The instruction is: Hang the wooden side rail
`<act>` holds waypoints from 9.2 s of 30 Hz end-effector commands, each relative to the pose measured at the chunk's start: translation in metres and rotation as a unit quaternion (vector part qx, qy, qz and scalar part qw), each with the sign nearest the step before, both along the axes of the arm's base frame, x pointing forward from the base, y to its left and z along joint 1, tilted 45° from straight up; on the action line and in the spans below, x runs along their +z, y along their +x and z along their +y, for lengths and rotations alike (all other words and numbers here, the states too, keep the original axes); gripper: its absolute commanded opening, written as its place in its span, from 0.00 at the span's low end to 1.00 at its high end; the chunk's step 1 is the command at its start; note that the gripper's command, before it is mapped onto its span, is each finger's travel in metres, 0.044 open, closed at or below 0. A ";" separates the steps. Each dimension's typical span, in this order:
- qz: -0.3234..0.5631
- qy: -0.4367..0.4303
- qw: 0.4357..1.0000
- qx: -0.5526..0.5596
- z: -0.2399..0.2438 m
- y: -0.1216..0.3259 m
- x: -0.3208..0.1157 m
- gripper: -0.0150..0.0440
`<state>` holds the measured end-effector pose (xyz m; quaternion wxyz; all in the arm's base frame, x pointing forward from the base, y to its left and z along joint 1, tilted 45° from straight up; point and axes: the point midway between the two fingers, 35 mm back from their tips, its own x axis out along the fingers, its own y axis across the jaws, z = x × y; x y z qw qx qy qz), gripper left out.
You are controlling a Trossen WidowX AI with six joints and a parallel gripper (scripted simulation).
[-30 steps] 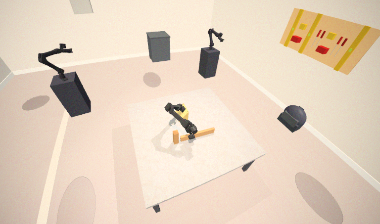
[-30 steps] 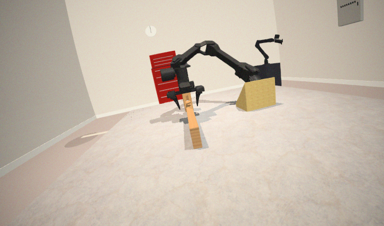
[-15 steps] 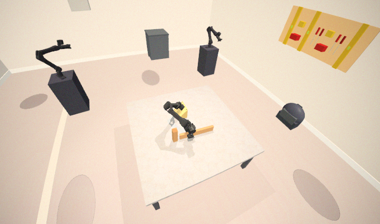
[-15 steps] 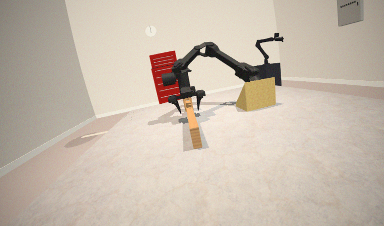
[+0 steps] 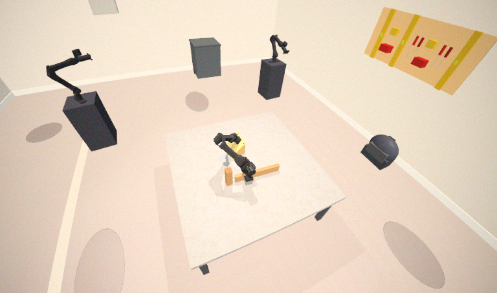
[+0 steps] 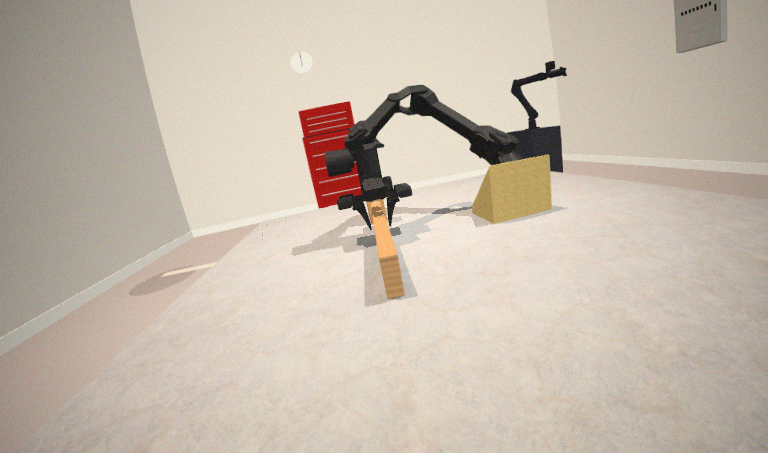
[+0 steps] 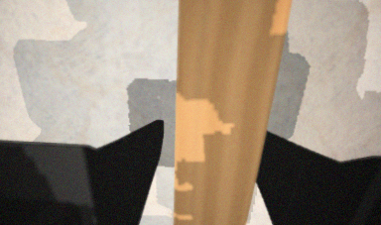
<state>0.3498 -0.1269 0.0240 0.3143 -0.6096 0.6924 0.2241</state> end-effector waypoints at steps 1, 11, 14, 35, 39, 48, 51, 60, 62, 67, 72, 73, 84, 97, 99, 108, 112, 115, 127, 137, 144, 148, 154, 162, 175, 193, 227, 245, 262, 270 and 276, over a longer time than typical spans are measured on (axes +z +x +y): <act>0.001 -0.002 1.000 0.002 -0.001 0.000 0.000 0.51; 0.001 -0.002 1.000 0.002 -0.001 0.000 0.000 0.25; 0.001 -0.002 1.000 0.002 -0.001 0.000 0.000 0.25; 0.026 0.000 0.999 0.026 0.001 -0.009 0.000 0.25; 0.026 0.000 0.999 0.026 0.001 -0.011 0.000 0.25; 0.018 0.001 1.000 0.022 0.001 -0.007 0.000 0.25; 0.026 0.000 0.999 0.026 0.001 -0.007 0.000 0.25; 0.026 0.000 0.999 0.026 0.002 -0.007 0.001 0.25; 0.026 0.000 0.999 0.026 0.002 -0.007 0.001 0.25; 0.026 0.000 0.999 0.026 0.003 -0.007 0.002 0.25; 0.026 0.000 0.999 0.026 0.003 -0.007 0.003 0.25; 0.026 0.000 0.999 0.026 0.003 -0.007 0.003 0.25; 0.026 0.000 0.999 0.026 0.005 -0.007 0.004 0.25; 0.026 0.000 0.999 0.026 0.006 -0.007 0.005 0.25; 0.026 0.000 0.999 0.026 0.006 -0.007 0.006 0.25; 0.026 0.000 0.999 0.026 0.007 -0.007 0.007 0.25; 0.026 0.000 0.999 0.026 0.008 -0.007 0.007 0.25; 0.026 0.000 0.999 0.026 0.008 -0.007 0.008 0.25; 0.026 0.000 0.999 0.026 0.010 -0.006 0.009 0.25; 0.026 0.000 0.999 0.026 0.011 -0.006 0.010 0.25; 0.026 0.000 0.999 0.026 0.012 -0.006 0.011 0.25; 0.026 0.000 0.999 0.026 0.012 -0.006 0.011 0.25; 0.026 0.000 0.999 0.026 0.013 -0.006 0.012 0.25; 0.026 0.000 0.999 0.026 0.014 -0.006 0.013 0.25; 0.026 0.000 0.999 0.026 0.015 -0.006 0.015 0.25; 0.026 0.000 0.999 0.026 0.016 -0.005 0.016 0.25; 0.026 0.000 0.999 0.026 0.013 -0.006 0.019 0.25; 0.026 0.000 0.999 0.026 0.011 -0.006 0.019 0.25; 0.026 0.000 0.999 0.026 0.010 -0.005 0.021 0.25; 0.026 0.000 0.999 0.026 0.010 -0.005 0.022 0.25; 0.026 0.000 0.999 0.026 0.009 -0.006 0.022 0.25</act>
